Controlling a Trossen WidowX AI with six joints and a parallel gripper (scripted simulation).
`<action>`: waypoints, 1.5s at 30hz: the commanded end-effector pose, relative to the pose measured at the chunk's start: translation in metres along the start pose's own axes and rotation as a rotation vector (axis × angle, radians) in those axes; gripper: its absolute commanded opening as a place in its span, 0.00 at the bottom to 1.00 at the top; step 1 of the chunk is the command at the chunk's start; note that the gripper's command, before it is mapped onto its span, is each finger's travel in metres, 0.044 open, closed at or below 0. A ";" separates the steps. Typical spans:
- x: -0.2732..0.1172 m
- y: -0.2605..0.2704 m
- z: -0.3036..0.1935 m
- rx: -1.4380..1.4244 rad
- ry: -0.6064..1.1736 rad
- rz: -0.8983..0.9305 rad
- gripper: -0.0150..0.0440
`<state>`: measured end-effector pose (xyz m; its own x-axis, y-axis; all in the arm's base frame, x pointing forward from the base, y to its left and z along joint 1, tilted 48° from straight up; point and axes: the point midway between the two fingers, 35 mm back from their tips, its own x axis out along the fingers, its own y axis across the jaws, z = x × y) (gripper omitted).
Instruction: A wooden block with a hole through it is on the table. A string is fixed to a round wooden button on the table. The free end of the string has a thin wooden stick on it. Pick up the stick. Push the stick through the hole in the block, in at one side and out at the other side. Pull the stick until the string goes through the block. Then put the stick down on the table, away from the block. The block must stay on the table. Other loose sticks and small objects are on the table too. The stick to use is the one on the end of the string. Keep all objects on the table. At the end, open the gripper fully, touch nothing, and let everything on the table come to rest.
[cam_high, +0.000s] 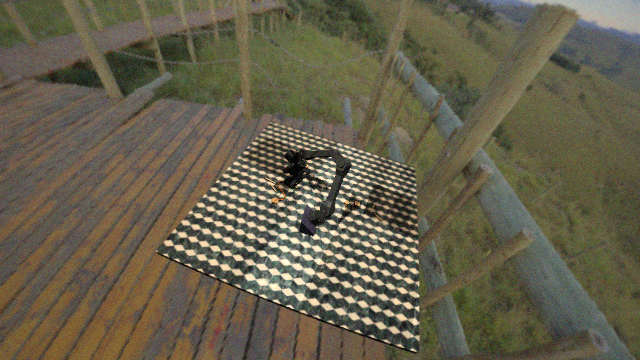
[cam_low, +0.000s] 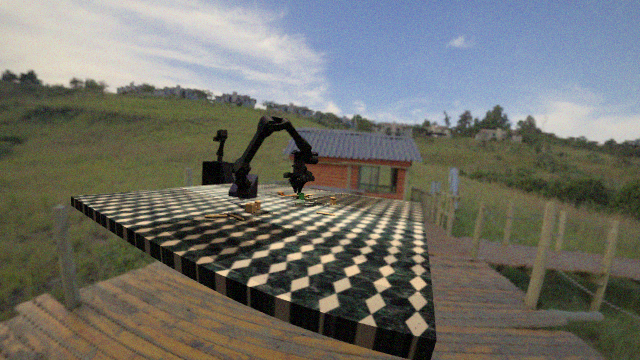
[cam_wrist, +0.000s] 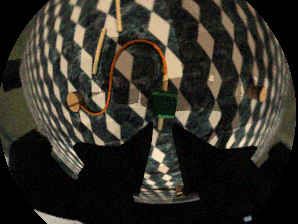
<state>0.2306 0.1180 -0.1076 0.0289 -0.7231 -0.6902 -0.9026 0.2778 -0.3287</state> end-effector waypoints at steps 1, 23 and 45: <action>0.010 0.000 -0.003 -0.005 0.008 -0.001 0.46; 0.021 0.001 -0.003 0.000 0.007 0.001 0.28; 0.022 0.000 -0.003 -0.007 -0.040 -0.006 0.25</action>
<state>0.2300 0.1014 -0.1205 0.0487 -0.7032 -0.7093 -0.9026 0.2731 -0.3328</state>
